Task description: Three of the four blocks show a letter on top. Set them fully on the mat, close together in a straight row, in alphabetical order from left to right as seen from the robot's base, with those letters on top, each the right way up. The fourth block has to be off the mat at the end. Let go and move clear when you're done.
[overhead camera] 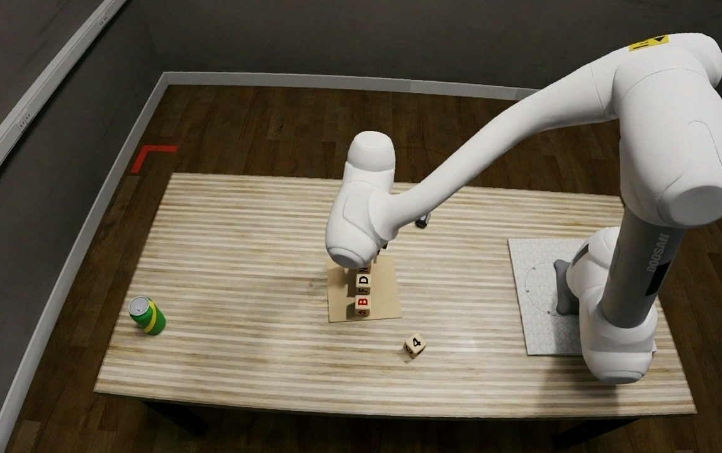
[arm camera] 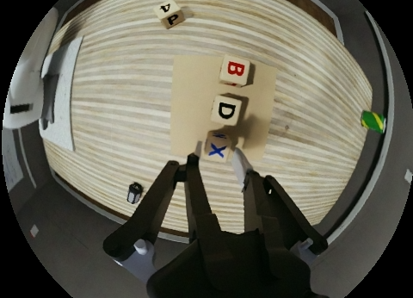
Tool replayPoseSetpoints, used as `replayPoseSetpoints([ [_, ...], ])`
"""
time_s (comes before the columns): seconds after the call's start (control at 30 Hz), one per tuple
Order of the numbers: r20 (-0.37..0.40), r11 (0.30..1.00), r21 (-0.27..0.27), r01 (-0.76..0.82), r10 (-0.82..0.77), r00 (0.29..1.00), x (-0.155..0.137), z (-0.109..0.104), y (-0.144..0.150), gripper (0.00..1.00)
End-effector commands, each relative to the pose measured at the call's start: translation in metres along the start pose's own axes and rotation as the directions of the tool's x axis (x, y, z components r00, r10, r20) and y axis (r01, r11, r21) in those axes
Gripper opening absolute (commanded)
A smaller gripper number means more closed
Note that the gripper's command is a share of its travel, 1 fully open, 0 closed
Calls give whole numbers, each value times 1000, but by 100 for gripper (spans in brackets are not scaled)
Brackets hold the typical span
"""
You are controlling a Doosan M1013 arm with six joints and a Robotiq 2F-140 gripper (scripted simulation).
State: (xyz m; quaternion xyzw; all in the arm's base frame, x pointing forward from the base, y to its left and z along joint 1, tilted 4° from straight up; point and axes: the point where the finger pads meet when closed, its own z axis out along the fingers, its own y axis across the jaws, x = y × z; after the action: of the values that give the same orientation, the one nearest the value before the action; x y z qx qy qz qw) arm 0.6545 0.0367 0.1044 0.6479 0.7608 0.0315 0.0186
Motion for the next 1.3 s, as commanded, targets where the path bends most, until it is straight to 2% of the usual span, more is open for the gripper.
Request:
replayPoseSetpoints([
  [0.0,0,1000,-2,0,0,1000,0,-15,1,42],
  [0.23,0,1000,-2,0,0,1000,0,-42,1,42],
  [0.47,0,1000,-2,0,0,1000,0,-45,1,42],
  [0.5,0,1000,-2,0,0,1000,0,-45,1,100],
  [1.27,0,1000,-2,0,0,1000,0,-47,1,100],
])
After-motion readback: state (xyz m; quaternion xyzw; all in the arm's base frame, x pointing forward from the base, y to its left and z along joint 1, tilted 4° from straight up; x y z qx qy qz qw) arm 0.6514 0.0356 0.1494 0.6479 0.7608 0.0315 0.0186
